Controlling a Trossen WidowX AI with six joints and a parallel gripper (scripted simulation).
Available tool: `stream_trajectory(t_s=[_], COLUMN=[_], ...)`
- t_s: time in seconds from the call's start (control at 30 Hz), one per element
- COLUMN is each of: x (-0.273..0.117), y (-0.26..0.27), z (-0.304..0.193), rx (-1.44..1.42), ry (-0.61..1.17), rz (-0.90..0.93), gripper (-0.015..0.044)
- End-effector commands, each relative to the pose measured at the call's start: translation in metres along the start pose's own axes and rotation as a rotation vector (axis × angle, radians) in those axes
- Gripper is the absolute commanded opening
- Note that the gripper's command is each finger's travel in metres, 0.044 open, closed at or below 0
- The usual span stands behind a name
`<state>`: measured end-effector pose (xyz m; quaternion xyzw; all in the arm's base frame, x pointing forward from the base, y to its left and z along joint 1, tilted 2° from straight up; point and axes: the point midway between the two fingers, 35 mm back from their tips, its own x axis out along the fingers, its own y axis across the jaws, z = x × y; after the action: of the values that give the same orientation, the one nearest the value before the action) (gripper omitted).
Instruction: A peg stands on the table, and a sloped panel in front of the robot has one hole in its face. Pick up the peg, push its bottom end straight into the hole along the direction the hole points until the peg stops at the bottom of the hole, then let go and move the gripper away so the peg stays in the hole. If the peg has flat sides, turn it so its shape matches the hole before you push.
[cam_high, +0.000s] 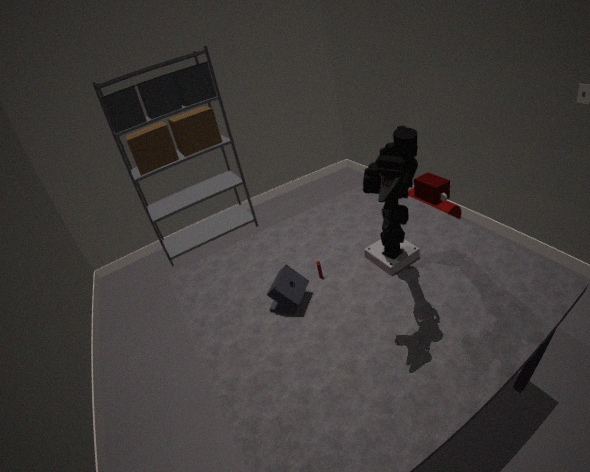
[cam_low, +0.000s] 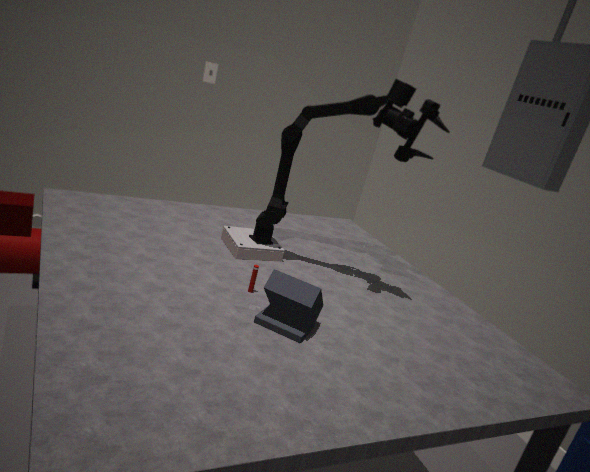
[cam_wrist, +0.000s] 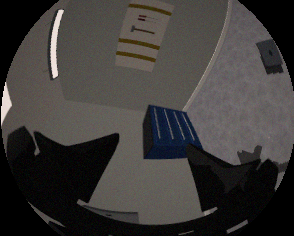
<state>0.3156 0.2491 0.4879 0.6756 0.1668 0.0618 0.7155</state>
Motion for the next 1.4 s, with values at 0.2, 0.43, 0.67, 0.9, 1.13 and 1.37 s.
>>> stream_trajectory(t_s=[0.2,0.43,0.67,0.9,1.13,1.37], x=[0.016,0.033,0.047,0.058,0.064,0.066], y=[-0.017,-0.040,-0.064,-0.089,-0.116,-0.143], z=[0.020,0.046,0.075,0.105,0.137,0.168], rx=[-0.076,-0.169,-0.255,-0.332,-0.401,-0.462], ry=[-0.042,-0.090,-0.130,-0.162,-0.184,-0.197], rz=[-0.054,-0.132,-0.218,-0.310,-0.410,-0.514], gripper=[0.0440,0.0440,0.0440,0.0440,0.0440,0.0440])
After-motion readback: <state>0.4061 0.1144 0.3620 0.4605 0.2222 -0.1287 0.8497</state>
